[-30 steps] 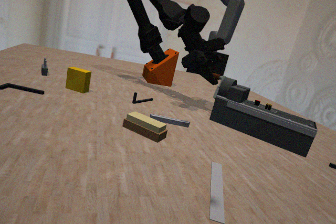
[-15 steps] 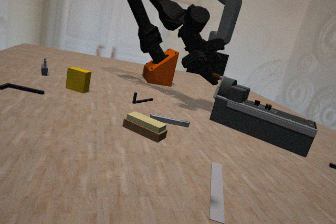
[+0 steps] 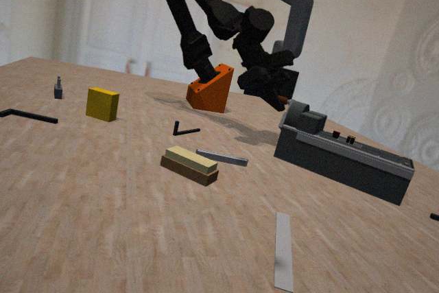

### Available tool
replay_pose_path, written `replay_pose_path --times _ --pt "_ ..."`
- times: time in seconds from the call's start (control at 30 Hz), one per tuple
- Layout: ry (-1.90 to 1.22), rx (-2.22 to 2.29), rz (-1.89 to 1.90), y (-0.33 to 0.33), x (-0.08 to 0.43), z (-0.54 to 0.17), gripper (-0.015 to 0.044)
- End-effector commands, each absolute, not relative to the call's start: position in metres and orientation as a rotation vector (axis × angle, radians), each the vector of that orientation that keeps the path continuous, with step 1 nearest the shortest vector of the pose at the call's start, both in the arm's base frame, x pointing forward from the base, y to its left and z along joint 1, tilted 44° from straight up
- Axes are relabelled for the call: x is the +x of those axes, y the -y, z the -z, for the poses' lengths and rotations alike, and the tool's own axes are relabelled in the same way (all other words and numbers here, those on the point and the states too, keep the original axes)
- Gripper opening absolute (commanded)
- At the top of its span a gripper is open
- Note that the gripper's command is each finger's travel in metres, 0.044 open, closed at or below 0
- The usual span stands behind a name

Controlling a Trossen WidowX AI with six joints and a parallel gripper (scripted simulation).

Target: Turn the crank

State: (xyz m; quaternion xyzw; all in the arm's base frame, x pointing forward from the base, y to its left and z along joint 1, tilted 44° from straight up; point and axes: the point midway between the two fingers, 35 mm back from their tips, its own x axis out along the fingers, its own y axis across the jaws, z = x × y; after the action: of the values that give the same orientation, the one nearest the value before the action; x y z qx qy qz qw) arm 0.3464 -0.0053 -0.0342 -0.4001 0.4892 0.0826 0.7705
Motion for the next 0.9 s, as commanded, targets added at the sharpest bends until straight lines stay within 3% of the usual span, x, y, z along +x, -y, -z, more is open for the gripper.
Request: replay_pose_path --times 0.0,0.87 --pt "-1.076 -0.862 -0.201 0.0024 0.3415 0.0414 0.0000" --pt "-1.076 -0.862 -0.201 0.0025 0.3406 0.0436 0.0000"
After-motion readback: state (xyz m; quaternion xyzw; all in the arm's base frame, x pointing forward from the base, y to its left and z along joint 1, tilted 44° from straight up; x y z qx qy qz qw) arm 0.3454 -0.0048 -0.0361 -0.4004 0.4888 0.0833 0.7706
